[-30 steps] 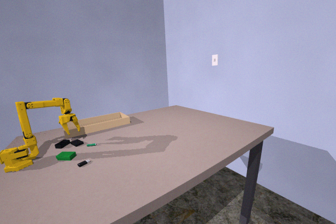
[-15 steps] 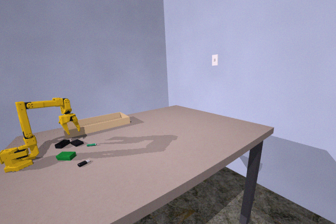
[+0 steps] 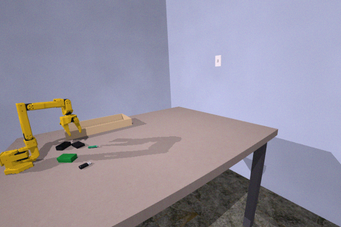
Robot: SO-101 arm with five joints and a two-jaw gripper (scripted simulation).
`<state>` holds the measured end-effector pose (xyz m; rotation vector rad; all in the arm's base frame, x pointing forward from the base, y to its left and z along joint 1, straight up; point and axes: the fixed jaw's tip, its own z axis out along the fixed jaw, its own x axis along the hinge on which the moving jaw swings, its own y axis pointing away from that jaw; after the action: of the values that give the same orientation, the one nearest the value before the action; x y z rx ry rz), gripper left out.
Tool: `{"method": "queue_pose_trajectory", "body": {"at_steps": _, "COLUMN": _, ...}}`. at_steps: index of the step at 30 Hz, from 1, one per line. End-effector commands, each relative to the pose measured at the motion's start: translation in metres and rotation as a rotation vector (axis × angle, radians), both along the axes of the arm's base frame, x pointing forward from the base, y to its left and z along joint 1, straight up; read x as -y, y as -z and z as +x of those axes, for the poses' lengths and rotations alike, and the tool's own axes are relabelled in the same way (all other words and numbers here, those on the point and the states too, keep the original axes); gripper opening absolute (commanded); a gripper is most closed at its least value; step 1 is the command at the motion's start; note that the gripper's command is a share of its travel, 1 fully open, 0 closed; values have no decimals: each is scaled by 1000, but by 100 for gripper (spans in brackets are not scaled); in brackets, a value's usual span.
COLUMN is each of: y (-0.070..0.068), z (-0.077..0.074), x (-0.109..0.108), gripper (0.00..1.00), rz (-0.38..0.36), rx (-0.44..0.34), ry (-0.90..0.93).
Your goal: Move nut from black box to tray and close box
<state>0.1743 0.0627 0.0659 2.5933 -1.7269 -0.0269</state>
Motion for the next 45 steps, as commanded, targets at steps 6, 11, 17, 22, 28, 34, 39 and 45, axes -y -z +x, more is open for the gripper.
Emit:
{"method": "queue_pose_trajectory", "body": {"at_steps": 6, "y": -6, "z": 5, "x": 0, "gripper": 29, "rz": 12, "rx": 29, "ry": -1}}
{"method": "queue_pose_trajectory", "body": {"at_steps": 11, "y": -6, "z": 5, "x": 0, "gripper": 29, "rz": 12, "rx": 29, "ry": -1}}
{"method": "queue_pose_trajectory", "body": {"at_steps": 17, "y": -6, "z": 5, "x": 0, "gripper": 29, "rz": 12, "rx": 29, "ry": -1}}
{"method": "queue_pose_trajectory", "body": {"at_steps": 22, "y": -5, "z": 5, "x": 0, "gripper": 29, "rz": 12, "rx": 29, "ry": -1}}
{"method": "queue_pose_trajectory", "body": {"at_steps": 28, "y": 1, "z": 6, "x": 0, "gripper": 29, "rz": 12, "rx": 29, "ry": -1}}
{"method": "queue_pose_trajectory", "body": {"at_steps": 34, "y": 8, "z": 7, "x": 0, "gripper": 29, "rz": 12, "rx": 29, "ry": -1}}
{"method": "queue_pose_trajectory", "body": {"at_steps": 39, "y": 20, "z": 7, "x": -1, "gripper": 29, "rz": 12, "rx": 29, "ry": -1}}
{"method": "queue_pose_trajectory", "body": {"at_steps": 45, "y": 34, "z": 7, "x": 0, "gripper": 29, "rz": 12, "rx": 29, "ry": -1}}
